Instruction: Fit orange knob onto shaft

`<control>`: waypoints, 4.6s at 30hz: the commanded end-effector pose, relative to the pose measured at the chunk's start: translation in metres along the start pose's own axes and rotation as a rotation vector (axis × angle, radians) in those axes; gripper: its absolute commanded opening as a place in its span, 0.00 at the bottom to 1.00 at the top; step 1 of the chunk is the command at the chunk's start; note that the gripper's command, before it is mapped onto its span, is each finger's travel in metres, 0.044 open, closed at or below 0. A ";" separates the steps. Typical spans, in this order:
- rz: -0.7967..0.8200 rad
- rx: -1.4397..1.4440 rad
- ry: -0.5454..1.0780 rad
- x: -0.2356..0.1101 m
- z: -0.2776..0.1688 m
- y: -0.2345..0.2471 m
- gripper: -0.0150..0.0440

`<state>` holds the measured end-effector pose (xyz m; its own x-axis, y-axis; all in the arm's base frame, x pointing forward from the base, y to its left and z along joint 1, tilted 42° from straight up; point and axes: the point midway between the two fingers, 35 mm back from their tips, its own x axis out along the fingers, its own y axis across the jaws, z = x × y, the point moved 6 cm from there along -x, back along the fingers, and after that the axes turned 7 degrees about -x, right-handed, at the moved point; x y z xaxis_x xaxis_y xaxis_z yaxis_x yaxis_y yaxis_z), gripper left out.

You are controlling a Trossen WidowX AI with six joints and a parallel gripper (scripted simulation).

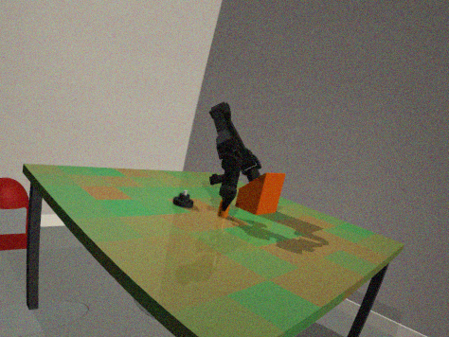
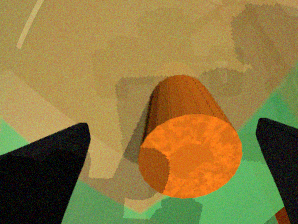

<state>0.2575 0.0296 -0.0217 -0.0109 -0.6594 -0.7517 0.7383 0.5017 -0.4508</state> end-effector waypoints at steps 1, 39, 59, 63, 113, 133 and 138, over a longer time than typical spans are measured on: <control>-0.008 -0.007 0.000 0.008 0.000 -0.002 1.00; -0.001 -0.009 0.005 -0.024 0.001 0.006 0.25; 0.021 -0.011 -0.001 -0.116 -0.003 -0.003 0.25; 0.093 -0.014 -0.010 -0.121 -0.005 -0.005 0.25; 0.986 -0.018 -0.110 -0.174 -0.025 -0.030 0.25; 1.035 -0.014 -0.116 -0.167 -0.025 -0.033 0.25; 1.035 -0.014 -0.116 -0.167 -0.025 -0.033 0.25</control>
<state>0.2169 0.1366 0.1059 0.6857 0.0455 -0.7265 0.3415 0.8613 0.3762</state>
